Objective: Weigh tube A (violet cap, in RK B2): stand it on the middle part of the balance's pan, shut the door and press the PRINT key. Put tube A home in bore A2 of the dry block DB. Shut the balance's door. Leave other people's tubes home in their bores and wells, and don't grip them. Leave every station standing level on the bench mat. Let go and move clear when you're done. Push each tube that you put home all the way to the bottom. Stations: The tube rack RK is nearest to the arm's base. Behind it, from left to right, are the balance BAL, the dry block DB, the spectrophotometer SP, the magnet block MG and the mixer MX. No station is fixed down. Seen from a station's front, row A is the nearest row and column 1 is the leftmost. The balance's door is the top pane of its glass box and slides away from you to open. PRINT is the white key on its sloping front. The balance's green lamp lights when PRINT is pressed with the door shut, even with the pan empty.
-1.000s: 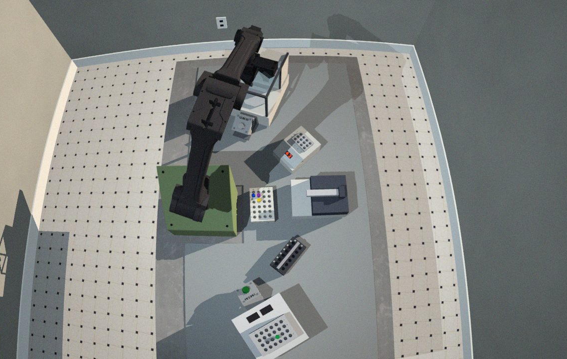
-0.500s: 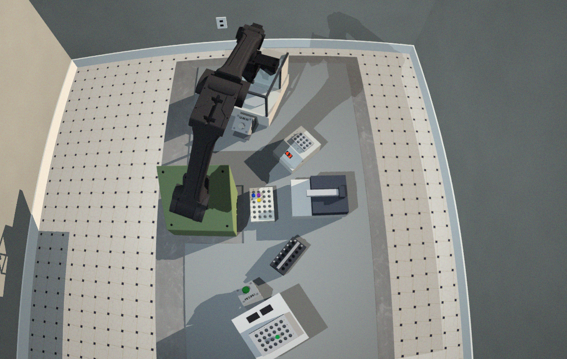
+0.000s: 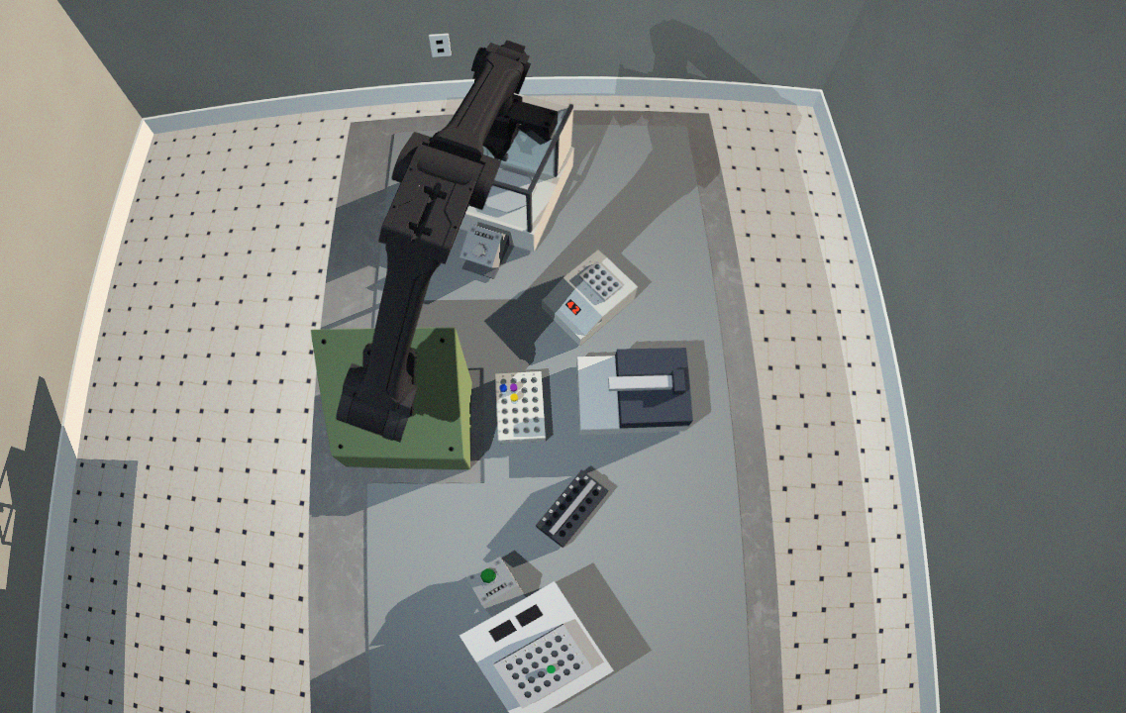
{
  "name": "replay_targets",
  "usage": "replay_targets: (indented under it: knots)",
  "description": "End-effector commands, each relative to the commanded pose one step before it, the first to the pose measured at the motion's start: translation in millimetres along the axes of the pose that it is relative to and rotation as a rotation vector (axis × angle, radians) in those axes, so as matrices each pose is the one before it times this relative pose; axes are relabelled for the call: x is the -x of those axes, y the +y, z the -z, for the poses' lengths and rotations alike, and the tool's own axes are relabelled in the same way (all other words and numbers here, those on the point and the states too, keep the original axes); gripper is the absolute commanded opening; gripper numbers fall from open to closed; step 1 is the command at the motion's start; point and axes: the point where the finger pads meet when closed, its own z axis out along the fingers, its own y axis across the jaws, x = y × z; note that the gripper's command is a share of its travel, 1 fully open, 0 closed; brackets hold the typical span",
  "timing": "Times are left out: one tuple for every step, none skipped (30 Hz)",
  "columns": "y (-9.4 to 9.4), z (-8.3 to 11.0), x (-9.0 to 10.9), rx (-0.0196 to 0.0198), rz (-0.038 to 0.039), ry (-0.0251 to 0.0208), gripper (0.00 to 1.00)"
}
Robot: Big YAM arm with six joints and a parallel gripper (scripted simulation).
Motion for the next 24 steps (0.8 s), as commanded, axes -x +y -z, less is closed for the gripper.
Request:
replay_targets:
  knots:
    - [22.12,9.37,4.45,0.02833,-0.00287,0.00743,0.06]
    - [0.64,-0.09,0.2,-0.00149,0.00048,0.00022,0.06]
    - [1.09,-0.06,0.12,0.00037,0.0001,0.00007,0.06]
    - [1.44,-0.03,0.0,0.00186,-0.00031,0.00002,0.06]
    - [0.89,-0.04,0.05,-0.00035,0.00013,-0.00013,0.06]
    - [0.74,-0.01,-0.02,-0.00094,0.00014,-0.00024,0.06]
    - [0.98,0.0,-0.05,0.00006,-0.00003,-0.0002,0.06]
    - [1.03,-0.02,-0.03,0.00023,-0.00003,-0.00005,0.06]
    - [0.97,-0.04,0.03,-0.00005,-0.00005,0.00014,0.06]
    - [0.99,-0.05,0.04,0.00001,-0.00004,0.0002,0.06]
    - [0.99,-0.03,0.01,0.00002,-0.00001,0.00007,0.06]
    - [0.97,-0.01,-0.03,-0.00001,0.00001,-0.00012,0.06]
    - [0.96,0.0,-0.05,-0.00001,0.00002,-0.0002,0.06]
    - [0.97,-0.02,-0.02,-0.00001,0.00001,-0.00011,0.06]
    - [0.0,0.0,0.0,0.0,0.0,0.0,0.06]
    - [0.0,0.0,0.0,0.0,0.0,0.0,0.06]
    - [2.37,0.12,-0.59,0.00581,-0.00164,0.00025,0.06]
    - [-0.36,-0.14,0.42,-0.00557,0.00127,-0.00001,0.06]
    - [0.72,-0.08,0.17,-0.00113,0.00041,0.0002,0.06]
    - [0.98,-0.06,0.12,-0.00003,0.00021,0.00002,0.06]
    - [1.3,-0.03,0.01,0.00129,-0.00017,-0.00002,0.06]
    - [1.0,-0.03,0.04,0.00011,0.00003,-0.00009,0.06]
    - [0.76,-0.01,-0.01,-0.00085,0.00015,-0.00018,0.06]
    - [0.98,-0.01,-0.03,0.00004,-0.00004,-0.00014,0.06]
